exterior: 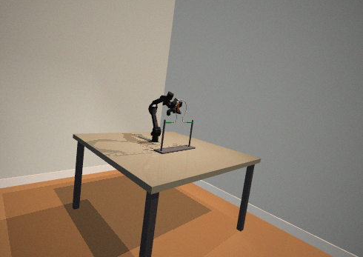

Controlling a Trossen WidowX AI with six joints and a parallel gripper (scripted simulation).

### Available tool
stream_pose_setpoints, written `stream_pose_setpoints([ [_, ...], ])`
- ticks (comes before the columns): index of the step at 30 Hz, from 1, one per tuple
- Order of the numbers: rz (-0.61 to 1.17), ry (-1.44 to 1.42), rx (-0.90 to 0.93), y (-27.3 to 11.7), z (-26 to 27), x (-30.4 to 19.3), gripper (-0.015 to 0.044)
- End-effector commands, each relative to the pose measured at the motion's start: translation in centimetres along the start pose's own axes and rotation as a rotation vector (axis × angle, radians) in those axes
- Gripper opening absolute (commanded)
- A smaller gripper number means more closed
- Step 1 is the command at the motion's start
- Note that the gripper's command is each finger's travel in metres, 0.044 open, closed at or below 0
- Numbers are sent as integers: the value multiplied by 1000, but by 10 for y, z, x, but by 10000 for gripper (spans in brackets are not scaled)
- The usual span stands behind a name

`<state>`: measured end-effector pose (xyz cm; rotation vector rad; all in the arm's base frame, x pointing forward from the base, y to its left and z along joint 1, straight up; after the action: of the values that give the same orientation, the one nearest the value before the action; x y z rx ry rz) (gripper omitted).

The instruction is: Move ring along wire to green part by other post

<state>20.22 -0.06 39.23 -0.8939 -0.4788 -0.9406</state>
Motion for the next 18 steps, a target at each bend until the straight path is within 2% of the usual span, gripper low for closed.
stream_pose_setpoints([
  [1, -10, -47, -24, -1, 1, 1, -150],
  [18, -36, -233, -128, 0, 0, -1, -150],
])
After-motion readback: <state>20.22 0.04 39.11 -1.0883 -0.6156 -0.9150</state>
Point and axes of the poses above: the point midway between the two fingers, 35 mm back from their tips, its own y axis out along the fingers, its own z axis across the jaws, x = y × z, the point moved 8 cm from there along -y, back along the fingers, and after that the axes turned 1 degree about -y, right-handed, at the moved point
